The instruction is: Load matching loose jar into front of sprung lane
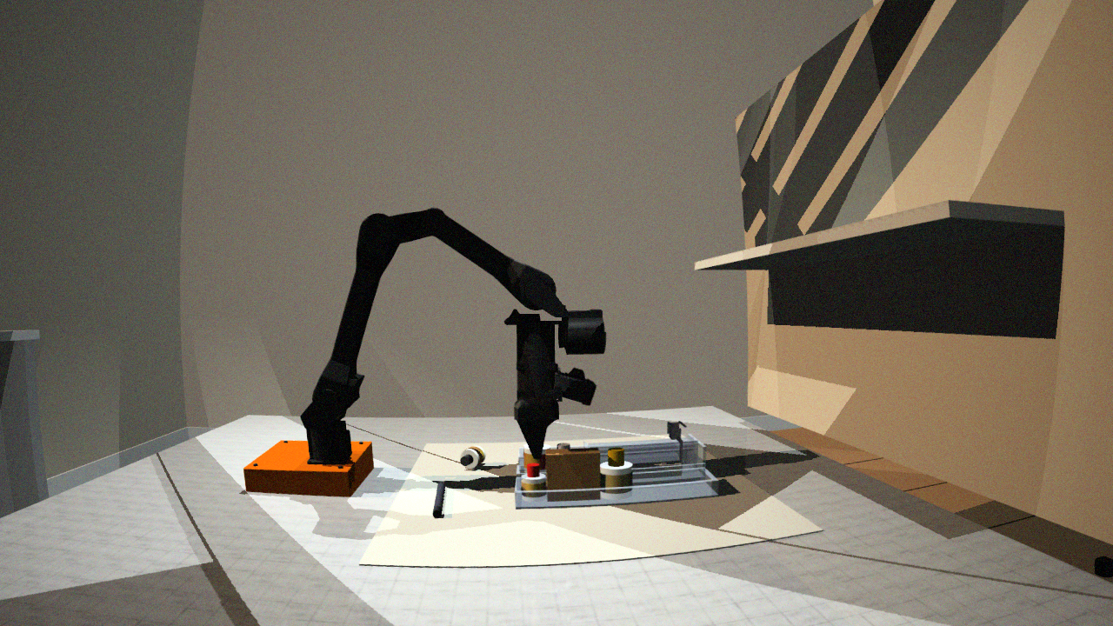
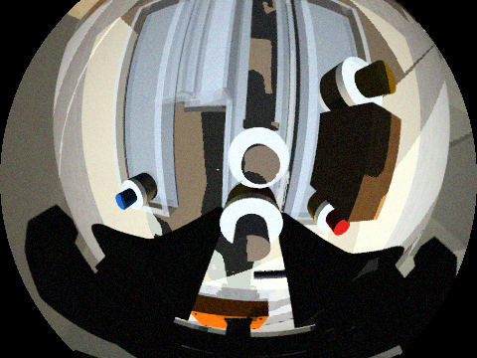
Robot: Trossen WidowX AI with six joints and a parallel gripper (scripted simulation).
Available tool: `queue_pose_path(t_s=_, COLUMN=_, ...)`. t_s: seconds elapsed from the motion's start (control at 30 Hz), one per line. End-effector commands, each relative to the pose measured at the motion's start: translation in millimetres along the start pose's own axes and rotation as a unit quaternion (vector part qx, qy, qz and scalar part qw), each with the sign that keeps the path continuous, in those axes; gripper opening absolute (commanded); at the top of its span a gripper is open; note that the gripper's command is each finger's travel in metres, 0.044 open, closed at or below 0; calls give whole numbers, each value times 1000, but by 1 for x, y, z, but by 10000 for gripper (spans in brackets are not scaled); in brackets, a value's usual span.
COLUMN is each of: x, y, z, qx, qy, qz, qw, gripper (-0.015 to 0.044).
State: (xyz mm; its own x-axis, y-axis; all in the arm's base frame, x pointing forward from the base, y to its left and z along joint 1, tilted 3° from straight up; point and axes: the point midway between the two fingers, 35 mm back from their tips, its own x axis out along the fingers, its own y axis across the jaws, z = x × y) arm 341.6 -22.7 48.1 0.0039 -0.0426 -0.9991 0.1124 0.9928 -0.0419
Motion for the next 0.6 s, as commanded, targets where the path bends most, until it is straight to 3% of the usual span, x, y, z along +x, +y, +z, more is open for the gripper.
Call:
queue_pose_path(t_s=0.0, x=2, y=-1, z=4, qx=-2, qy=-8, qz=-1, qw=1000, gripper=0)
queue_pose_path(t_s=0.57, x=8, y=-1, z=3, qx=-2, qy=-8, qz=-1, qw=1000, gripper=0)
